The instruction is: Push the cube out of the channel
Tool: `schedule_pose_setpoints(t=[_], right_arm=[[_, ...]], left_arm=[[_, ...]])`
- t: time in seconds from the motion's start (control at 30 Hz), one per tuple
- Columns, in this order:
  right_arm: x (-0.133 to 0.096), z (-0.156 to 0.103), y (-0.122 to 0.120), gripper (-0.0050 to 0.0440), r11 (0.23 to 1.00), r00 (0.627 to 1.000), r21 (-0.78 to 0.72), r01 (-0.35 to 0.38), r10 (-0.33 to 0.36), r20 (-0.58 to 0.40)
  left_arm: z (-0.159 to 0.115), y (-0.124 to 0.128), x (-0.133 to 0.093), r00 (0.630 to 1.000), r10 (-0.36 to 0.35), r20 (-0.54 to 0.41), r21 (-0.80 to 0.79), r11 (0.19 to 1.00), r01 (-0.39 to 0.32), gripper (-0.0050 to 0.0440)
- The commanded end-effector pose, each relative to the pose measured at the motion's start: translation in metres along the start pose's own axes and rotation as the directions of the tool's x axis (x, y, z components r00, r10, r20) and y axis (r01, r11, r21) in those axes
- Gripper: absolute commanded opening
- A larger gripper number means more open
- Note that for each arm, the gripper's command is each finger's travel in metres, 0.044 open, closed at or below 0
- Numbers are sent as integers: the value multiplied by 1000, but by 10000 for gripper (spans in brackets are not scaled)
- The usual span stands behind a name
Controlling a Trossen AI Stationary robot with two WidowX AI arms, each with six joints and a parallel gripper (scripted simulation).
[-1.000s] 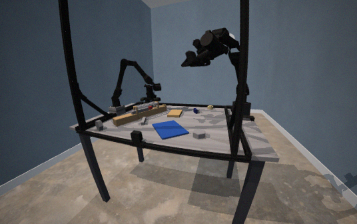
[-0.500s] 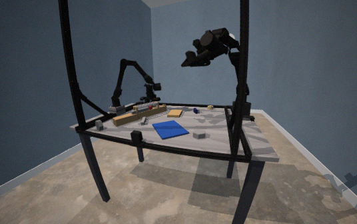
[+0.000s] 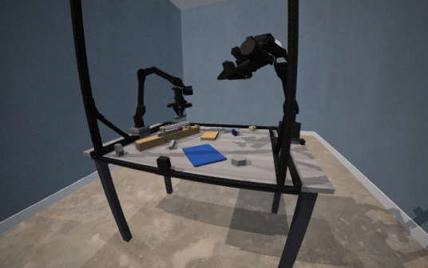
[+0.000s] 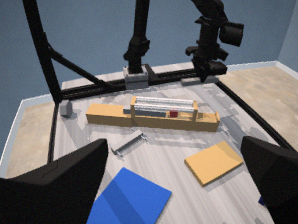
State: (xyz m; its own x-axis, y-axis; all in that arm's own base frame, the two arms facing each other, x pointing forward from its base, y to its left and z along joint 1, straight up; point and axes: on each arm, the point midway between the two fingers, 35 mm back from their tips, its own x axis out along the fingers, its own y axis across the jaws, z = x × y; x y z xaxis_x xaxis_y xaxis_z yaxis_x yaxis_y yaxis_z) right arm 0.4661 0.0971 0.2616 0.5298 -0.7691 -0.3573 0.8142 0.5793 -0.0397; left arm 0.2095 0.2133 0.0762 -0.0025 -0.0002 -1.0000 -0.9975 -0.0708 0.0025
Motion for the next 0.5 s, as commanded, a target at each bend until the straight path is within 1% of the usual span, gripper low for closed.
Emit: schedule_pose_setpoints(t=[0.0,0.13,0.2,0.47], right_arm=[[0,1,0,400,1000,1000,1,1,-1,4],[0,1,0,400,1000,1000,1,1,-1,4],[0,1,0,400,1000,1000,1,1,-1,4],[0,1,0,400,1000,1000,1,1,-1,4]], left_arm=[[-4,-3,-5,1000,-3,0,2,1000,3,40],[-28,-18,-5,1000,-3,0,28,1000,3,40],[-28,-18,-5,1000,-3,0,28,1000,3,40],[-80,-43,-5,1000,-3,0,83,997,2,40]])
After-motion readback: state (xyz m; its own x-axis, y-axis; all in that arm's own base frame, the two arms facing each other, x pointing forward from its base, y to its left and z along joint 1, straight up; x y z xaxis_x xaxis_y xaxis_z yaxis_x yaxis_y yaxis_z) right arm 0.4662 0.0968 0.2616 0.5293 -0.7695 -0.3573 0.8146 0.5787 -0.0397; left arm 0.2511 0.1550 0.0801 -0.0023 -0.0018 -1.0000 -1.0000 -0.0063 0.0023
